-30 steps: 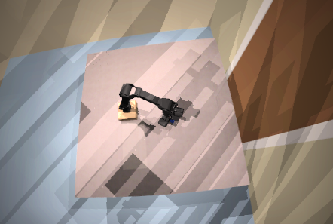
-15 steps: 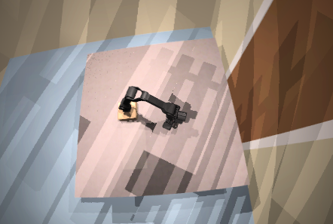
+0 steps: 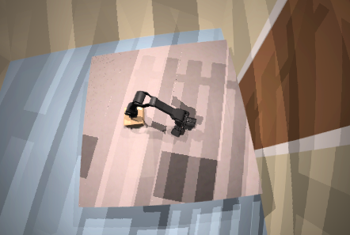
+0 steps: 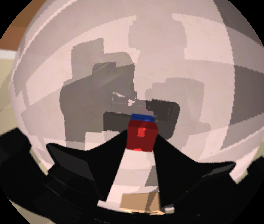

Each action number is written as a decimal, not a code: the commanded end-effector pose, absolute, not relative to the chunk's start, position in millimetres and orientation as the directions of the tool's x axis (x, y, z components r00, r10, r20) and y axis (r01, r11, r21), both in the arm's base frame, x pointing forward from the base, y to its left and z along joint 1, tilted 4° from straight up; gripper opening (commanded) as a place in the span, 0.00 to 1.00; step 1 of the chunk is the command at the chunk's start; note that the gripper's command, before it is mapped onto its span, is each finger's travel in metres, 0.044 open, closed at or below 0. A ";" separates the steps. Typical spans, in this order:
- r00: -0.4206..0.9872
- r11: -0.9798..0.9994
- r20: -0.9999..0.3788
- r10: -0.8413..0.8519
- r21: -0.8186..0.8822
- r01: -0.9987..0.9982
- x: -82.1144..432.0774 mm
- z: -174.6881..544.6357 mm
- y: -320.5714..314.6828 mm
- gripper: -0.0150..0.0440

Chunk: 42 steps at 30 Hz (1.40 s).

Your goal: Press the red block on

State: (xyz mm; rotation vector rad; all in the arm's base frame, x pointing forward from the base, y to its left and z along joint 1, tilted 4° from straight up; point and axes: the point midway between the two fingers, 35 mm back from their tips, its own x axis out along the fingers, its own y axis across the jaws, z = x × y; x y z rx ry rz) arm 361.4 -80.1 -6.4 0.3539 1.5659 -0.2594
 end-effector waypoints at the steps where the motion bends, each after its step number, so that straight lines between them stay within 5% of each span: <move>1: -0.008 0.923 -0.998 0.058 0.050 0.380 360.2 -8.1 -80.4 0.25; 26: -0.007 0.924 -0.998 0.062 0.055 0.379 361.6 -12.2 -79.5 0.25; 34: -0.007 0.924 -0.998 0.062 0.055 0.379 361.6 -12.2 -79.5 0.61; 42: -0.007 0.924 -0.998 0.062 0.054 0.379 362.1 -9.6 -79.7 0.63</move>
